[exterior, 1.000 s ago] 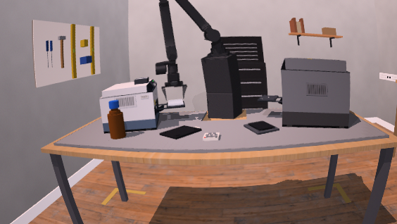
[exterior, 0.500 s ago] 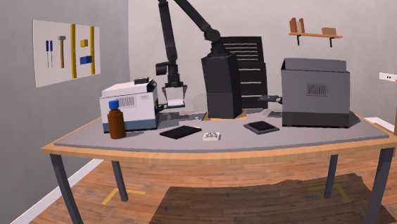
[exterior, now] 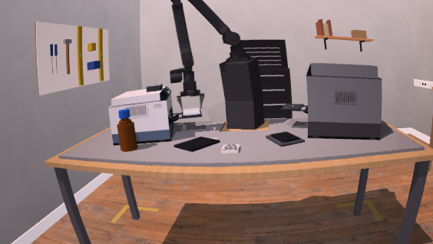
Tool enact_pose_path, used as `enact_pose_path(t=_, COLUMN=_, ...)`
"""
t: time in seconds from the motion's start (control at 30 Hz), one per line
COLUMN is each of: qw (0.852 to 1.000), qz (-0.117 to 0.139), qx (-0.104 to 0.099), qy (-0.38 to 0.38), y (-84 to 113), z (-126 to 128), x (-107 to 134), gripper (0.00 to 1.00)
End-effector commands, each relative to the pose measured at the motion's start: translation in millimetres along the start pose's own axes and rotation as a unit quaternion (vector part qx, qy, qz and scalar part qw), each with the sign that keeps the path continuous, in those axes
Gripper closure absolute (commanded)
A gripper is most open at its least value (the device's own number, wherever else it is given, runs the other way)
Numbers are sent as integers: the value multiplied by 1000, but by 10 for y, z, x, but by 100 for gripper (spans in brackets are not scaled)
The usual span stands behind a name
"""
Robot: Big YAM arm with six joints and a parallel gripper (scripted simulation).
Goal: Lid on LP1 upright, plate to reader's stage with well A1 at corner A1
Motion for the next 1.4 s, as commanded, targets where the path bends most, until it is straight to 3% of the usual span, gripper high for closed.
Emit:
enact_pose_path(t=0.0, qw=1000, qz=2, qx=12, qy=1, y=6, z=-61, x=-24, gripper=0)
enact_pose_path(t=0.3, qw=1000, qz=0, qx=0, qy=-1, y=-60, z=7, x=-35, gripper=0)
enact_pose_path(t=0.67, qw=1000, qz=5, qx=19, qy=2, y=-21, z=-113, x=-16, gripper=0)
enact_pose_path(t=0.9, qw=1000, qz=1, qx=1, qy=-1, y=-97, z=-10, x=-31, gripper=0)
enact_pose_path(t=1.37, qw=1000, qz=2, qx=7, qy=0, y=-145, z=-41, x=-23, gripper=0)
Point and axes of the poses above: the point where the finger pads meet when closed, its own y axis back along the fingers, its own z axis across the jaws, x = y × z, the point moved 10 cm from there along y, back along the fingers, and after that the axes turned 15 degrees about y, right-handed, at the moved point
